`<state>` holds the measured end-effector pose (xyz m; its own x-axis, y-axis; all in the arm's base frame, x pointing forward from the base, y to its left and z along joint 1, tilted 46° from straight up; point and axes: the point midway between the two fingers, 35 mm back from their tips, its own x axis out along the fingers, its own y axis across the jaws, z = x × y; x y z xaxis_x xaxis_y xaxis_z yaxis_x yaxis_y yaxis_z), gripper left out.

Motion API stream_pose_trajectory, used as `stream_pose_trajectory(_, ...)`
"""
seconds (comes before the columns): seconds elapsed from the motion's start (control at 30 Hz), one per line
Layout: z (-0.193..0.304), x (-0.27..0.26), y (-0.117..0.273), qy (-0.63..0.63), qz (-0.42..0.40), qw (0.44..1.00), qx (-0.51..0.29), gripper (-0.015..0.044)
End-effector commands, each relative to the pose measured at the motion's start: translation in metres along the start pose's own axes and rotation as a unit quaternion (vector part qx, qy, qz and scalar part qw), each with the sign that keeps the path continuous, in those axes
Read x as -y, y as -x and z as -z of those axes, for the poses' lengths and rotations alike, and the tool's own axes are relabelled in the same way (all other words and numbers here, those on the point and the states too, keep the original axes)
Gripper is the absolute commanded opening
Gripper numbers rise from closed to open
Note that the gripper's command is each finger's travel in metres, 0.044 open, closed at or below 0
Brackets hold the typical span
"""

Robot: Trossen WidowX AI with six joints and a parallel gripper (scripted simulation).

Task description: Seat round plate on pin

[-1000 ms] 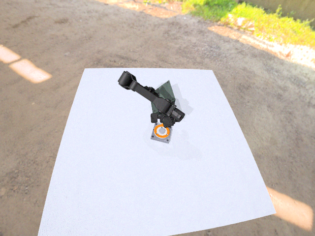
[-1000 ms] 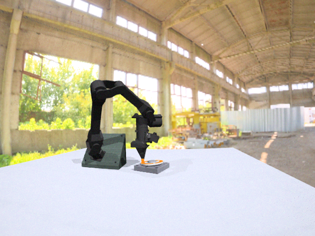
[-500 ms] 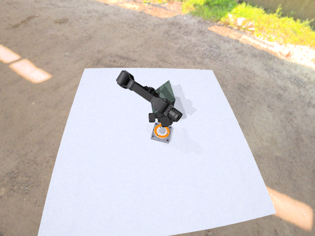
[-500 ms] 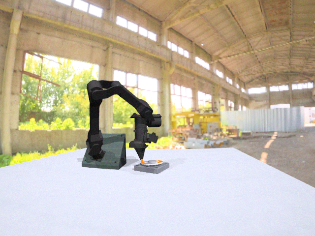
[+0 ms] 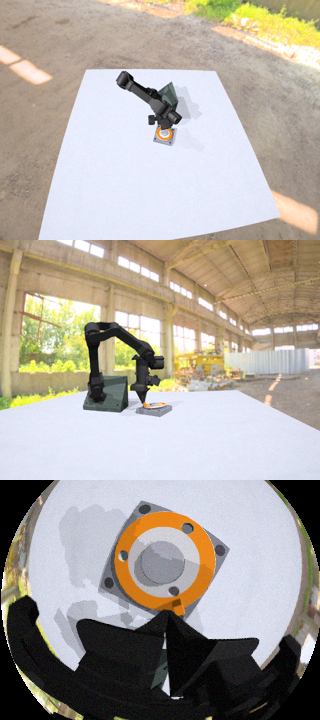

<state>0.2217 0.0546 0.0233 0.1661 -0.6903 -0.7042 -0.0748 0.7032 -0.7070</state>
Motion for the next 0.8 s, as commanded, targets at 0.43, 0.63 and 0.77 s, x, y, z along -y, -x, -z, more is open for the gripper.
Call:
stream_pose_trajectory(0.43,-0.013,0.024,0.001,0.001,0.004,1.0,-0.001,0.0)
stream_pose_trajectory(0.63,-0.017,0.027,0.003,0.001,0.004,1.0,-0.001,0.0)
stream_pose_trajectory(0.77,-0.019,0.029,0.003,0.001,0.004,1.0,-0.001,0.0)
